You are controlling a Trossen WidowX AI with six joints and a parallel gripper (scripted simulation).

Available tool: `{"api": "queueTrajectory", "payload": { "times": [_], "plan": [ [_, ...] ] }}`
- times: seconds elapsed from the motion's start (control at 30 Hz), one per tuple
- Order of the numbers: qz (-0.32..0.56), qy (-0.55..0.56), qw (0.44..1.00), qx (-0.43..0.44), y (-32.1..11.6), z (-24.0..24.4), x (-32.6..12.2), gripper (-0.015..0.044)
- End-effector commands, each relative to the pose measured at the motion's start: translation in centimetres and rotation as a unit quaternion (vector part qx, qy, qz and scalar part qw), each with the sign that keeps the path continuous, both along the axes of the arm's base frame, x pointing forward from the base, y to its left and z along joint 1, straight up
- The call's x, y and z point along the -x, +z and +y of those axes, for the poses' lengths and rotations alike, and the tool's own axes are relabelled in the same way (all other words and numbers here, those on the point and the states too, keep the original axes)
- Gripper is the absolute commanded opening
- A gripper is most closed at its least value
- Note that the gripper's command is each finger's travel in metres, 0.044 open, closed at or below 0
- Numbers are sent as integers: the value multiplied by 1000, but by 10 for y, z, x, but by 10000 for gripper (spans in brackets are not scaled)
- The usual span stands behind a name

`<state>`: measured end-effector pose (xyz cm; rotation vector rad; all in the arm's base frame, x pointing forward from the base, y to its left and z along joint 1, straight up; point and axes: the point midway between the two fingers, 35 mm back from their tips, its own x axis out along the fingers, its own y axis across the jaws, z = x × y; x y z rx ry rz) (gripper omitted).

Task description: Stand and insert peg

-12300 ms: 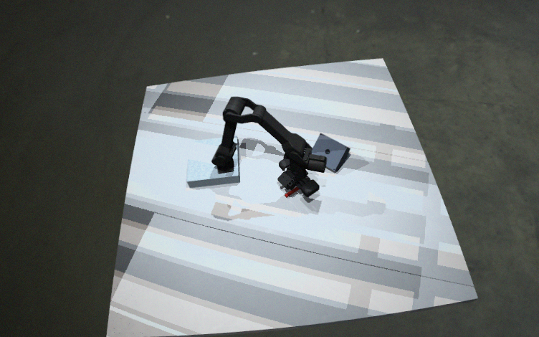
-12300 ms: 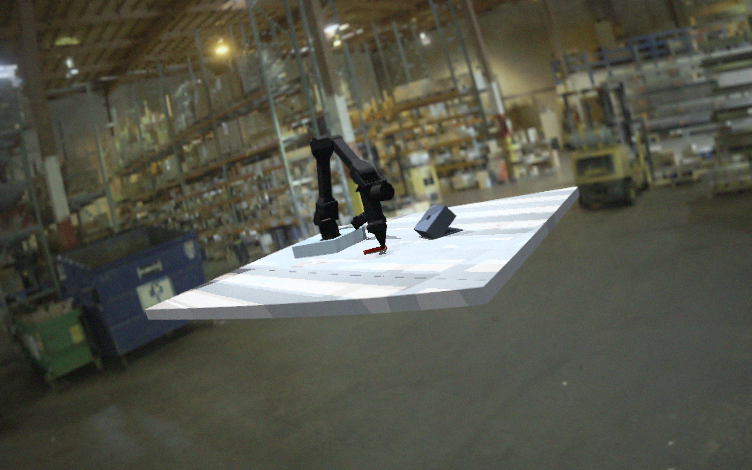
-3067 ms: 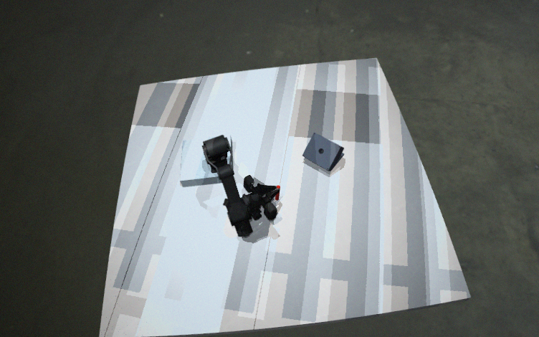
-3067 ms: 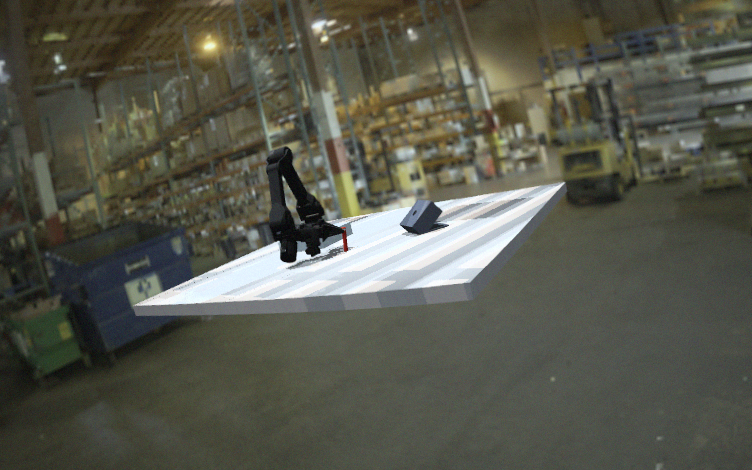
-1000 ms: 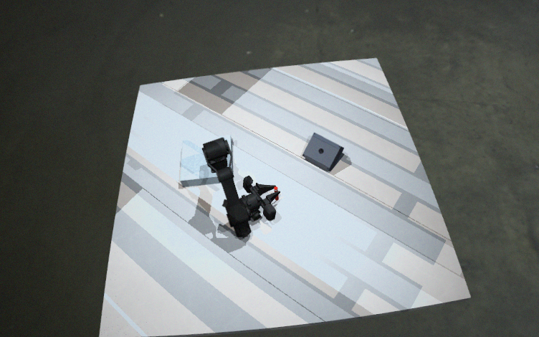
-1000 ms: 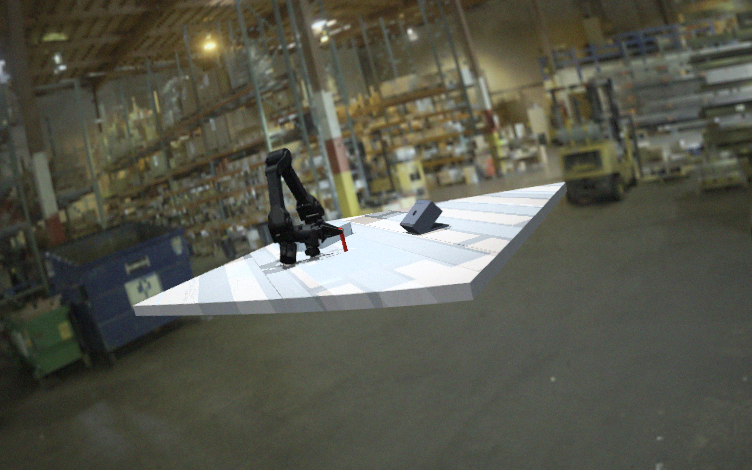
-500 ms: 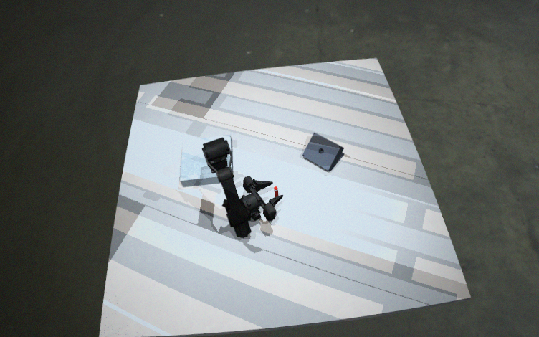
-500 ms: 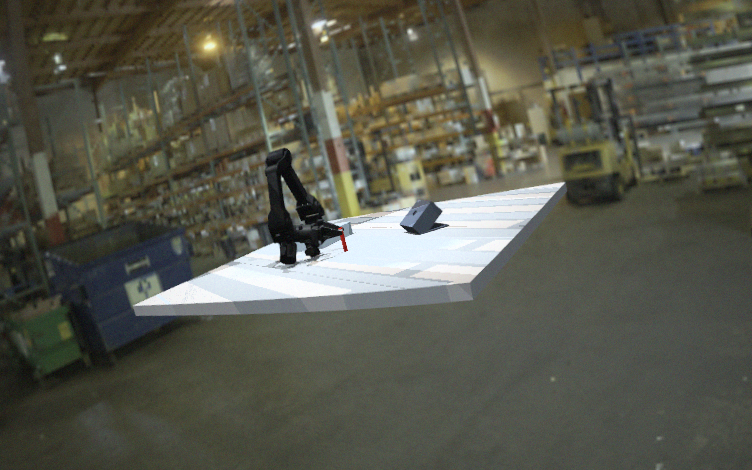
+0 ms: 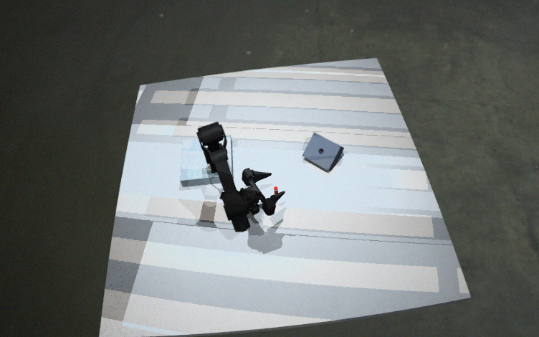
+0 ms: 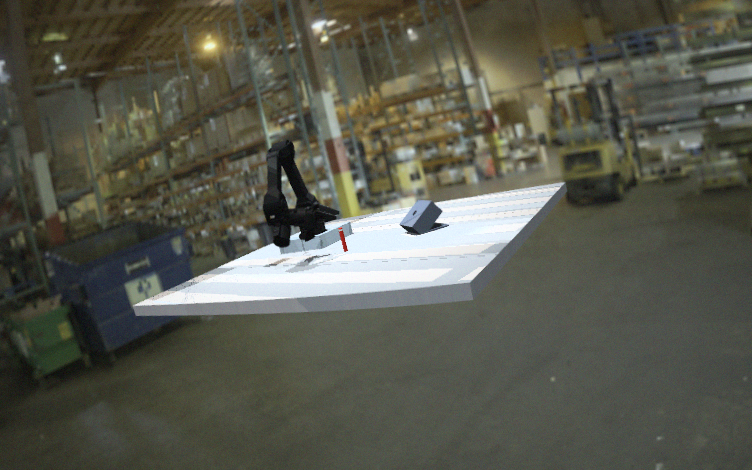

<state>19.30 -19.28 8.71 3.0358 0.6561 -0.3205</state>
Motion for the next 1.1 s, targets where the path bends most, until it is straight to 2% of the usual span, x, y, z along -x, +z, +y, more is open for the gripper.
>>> {"api": "queueTrajectory", "payload": {
  "times": [0.0,0.13,0.27,0.6,1.07],
  "plan": [
    [3,-12,1000,7,51,0,0,440],
    [8,-23,1000,5,100,13,3,440],
    [8,-23,1000,5,103,14,3,440],
    [94,57,993,37,81,31,3,440],
    [297,145,940,80,43,52,1,440]
  ]
}}
